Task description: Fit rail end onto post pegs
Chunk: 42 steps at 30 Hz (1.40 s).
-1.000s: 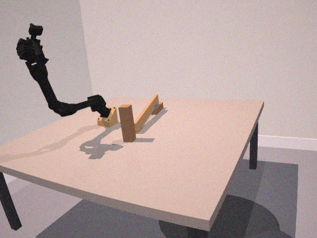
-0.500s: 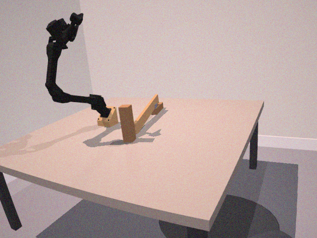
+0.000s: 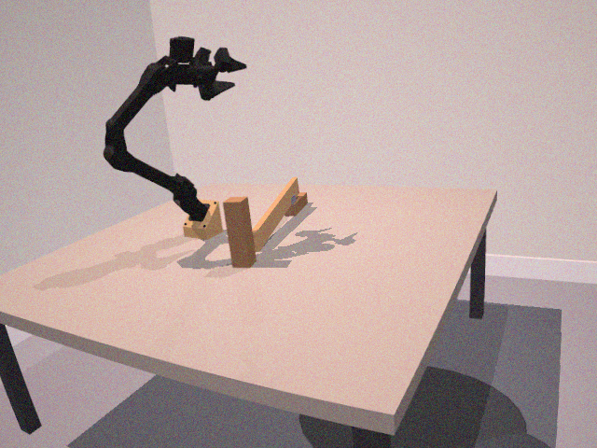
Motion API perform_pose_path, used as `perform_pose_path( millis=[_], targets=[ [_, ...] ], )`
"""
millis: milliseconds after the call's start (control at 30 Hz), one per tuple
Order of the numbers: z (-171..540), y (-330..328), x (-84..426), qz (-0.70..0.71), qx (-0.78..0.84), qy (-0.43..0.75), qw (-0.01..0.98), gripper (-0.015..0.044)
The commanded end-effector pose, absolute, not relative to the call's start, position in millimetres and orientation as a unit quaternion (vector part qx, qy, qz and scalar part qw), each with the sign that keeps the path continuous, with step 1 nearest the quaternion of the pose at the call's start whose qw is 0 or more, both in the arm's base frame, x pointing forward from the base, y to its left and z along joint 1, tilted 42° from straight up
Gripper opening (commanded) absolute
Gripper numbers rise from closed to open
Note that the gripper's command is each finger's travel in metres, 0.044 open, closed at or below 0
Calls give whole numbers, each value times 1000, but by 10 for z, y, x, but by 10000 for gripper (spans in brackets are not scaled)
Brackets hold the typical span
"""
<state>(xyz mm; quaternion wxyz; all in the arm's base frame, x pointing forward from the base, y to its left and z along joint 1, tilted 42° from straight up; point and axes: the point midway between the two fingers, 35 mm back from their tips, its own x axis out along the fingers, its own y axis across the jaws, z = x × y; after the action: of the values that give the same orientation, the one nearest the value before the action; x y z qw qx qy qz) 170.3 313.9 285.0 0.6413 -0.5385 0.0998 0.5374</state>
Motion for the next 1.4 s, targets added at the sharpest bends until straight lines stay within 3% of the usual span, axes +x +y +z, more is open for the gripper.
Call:
perform_pose_path(
  millis=[0, 333, 667, 1367],
  targets=[
    [2319, 2859, 2097, 489, -600, 184, 606, 440],
    [1263, 1755, 2788, 390, -692, 397, 459, 440],
    [528, 348, 2605, 373, -690, 583, 211, 440],
    [380, 164, 2664, 375, -686, 593, 194, 440]
  ],
)
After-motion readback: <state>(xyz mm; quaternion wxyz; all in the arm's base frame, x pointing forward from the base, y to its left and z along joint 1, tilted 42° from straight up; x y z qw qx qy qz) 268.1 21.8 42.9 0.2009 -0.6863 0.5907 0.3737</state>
